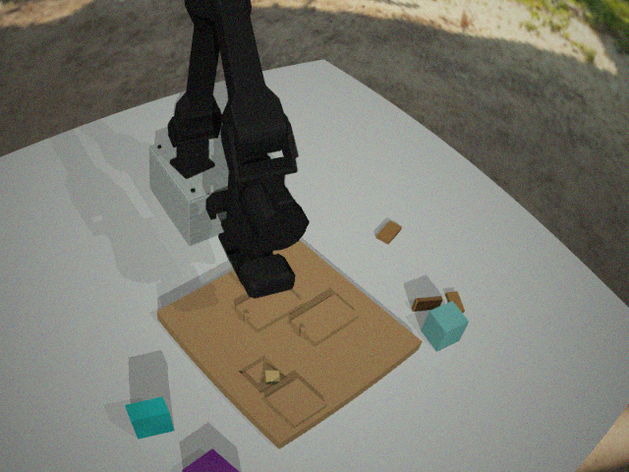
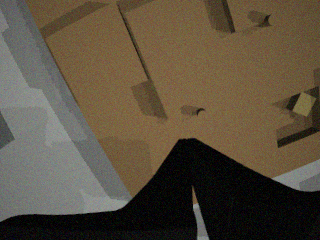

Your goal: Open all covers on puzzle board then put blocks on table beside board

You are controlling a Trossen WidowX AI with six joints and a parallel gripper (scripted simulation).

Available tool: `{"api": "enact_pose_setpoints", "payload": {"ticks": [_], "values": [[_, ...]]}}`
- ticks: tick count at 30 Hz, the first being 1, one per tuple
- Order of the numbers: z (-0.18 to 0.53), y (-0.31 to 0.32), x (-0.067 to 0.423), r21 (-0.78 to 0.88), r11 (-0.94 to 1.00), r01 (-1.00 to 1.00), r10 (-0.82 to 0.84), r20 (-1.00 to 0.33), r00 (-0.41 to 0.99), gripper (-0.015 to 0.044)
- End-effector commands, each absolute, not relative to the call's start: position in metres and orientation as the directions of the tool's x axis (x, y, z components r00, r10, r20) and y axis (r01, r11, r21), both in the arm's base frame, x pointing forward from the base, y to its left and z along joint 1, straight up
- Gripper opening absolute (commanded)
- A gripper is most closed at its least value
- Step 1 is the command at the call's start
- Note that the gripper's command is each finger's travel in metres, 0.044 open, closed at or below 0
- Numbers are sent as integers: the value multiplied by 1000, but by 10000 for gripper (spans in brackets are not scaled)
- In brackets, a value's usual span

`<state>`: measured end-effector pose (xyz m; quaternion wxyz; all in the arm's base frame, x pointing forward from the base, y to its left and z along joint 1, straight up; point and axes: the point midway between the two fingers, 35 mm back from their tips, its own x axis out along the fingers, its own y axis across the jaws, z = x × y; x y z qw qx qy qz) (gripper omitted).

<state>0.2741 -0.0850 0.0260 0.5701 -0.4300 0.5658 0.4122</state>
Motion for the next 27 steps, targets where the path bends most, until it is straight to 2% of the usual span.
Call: {"api": "enact_pose_setpoints", "payload": {"ticks": [1, 6, 27], "values": [[21, -76, 249, -18, 117, -993, -12, -1000, 17, 0], [17, -71, 232, -16, -8, -1000, -12, -1000, 16, 0], [17, -71, 232, -16, -8, -1000, -12, -1000, 16, 0]]}}
